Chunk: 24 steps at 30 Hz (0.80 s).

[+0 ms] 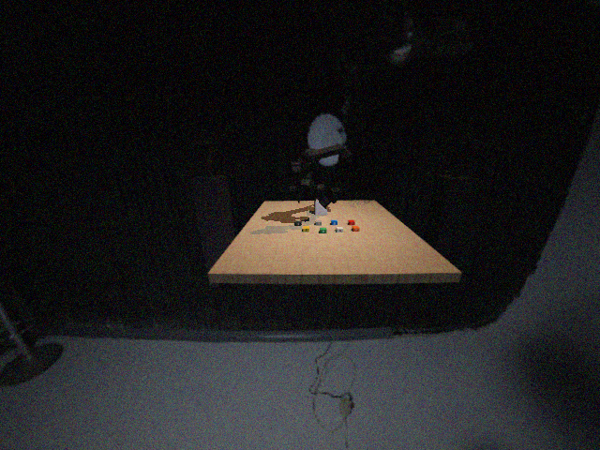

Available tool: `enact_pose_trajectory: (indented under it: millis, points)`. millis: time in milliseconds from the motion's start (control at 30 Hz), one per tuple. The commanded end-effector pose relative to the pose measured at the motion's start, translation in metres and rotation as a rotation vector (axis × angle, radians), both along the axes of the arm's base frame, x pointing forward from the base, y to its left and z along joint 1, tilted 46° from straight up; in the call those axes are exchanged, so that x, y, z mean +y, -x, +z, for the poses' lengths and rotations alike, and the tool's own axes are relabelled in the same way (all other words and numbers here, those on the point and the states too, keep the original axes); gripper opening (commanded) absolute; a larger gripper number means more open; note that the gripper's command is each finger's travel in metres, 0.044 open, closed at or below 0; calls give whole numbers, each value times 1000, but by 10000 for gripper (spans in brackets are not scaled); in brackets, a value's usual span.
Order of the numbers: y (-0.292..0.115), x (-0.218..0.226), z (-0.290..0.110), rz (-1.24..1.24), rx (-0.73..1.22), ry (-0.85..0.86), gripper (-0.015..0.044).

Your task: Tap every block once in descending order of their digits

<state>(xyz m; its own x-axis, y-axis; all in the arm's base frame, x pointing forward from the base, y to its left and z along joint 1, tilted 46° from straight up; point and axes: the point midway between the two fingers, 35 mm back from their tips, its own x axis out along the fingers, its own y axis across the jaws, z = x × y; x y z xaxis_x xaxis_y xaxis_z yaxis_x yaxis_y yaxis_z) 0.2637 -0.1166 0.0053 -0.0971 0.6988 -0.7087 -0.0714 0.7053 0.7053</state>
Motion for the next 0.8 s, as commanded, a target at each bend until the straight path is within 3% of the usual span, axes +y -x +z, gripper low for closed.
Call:
enact_pose_trajectory:
  millis: [0,767]
  points:
    - [5,37,38,4,-13,3,400]
    - [11,52,50,5,-12,0,400]
